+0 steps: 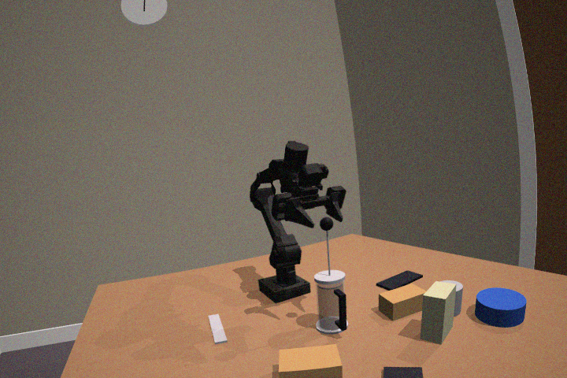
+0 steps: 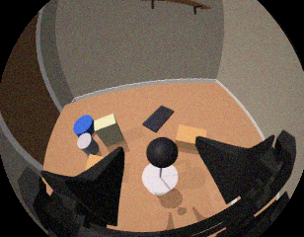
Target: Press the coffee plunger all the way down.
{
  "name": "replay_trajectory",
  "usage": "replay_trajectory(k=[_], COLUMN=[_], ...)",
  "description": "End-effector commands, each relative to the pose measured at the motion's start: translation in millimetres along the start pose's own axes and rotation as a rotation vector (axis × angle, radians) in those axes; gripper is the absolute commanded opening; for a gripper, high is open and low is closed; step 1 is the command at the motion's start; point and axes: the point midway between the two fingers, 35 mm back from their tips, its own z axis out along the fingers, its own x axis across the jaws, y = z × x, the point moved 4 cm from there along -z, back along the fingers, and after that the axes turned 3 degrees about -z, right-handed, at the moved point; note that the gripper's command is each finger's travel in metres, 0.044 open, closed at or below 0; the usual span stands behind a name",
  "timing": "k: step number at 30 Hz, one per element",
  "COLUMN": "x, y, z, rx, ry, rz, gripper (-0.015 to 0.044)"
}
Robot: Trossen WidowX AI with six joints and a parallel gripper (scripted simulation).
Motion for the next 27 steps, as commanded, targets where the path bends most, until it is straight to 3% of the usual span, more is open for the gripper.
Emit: replay_trajectory(k=[1, 6, 27], x=[-0.3, -0.3, 0.2], y=[0.0, 0.0, -10.6], z=[1.3, 1.3, 8.9], rx=[-0.001, -0.001, -0.001], ry=[-0.004, -0.004, -0.004], rz=[0.003, 0.003, 0.003], gripper=[0.0256, 0.0125, 0.0123])
